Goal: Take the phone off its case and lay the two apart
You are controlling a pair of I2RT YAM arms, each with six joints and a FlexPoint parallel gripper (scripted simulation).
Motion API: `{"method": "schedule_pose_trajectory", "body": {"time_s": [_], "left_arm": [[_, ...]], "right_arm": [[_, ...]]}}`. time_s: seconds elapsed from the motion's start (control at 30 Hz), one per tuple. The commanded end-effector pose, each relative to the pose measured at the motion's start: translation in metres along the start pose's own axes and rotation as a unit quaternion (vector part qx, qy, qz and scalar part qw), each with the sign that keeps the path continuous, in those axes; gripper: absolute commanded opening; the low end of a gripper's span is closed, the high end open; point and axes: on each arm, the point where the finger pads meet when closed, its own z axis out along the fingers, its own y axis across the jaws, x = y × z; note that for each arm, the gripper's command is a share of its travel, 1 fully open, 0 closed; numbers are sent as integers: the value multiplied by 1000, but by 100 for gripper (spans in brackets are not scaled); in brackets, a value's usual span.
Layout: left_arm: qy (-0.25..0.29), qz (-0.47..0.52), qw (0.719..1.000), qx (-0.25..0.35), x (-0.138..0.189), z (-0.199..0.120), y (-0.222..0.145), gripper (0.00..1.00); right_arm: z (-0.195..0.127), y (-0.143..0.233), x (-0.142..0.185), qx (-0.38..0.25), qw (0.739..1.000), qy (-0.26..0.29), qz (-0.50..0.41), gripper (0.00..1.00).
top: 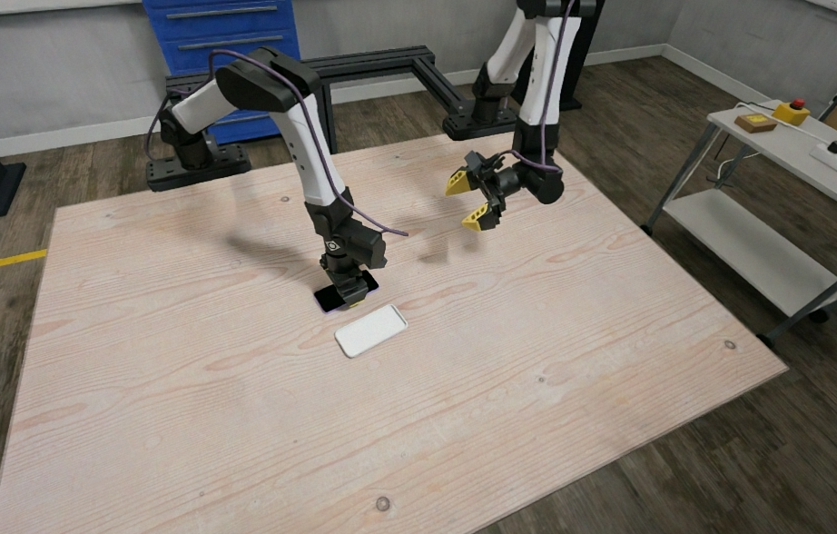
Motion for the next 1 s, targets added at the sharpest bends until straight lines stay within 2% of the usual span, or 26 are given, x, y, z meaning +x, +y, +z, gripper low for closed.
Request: {"method": "schedule_pose_trajectory", "body": {"time_s": [0.0,0.17,0.43,0.63,0.83,0.97], "left_arm": [[-10,10,1000,-2,-6,-2,6,100],[-10,10,1000,-2,-6,-2,6,100],[-10,10,1000,-2,-6,-2,6,100],[-13,20,1000,-5,-11,-2,9,100],[-47,60,997,-2,-42,-1,16,100],[-61,79,995,1,-58,-1,17,100]], "right_arm": [[-8,-11,-5,17,1000,-8,0,90],[-20,-4,-4,20,1000,-10,1,90],[-77,4,0,11,1000,-5,1,90],[-77,4,-3,10,1000,-17,-5,90],[-94,4,-5,-1,995,-94,-25,90],[-113,7,6,-16,988,-154,-24,90]]}}
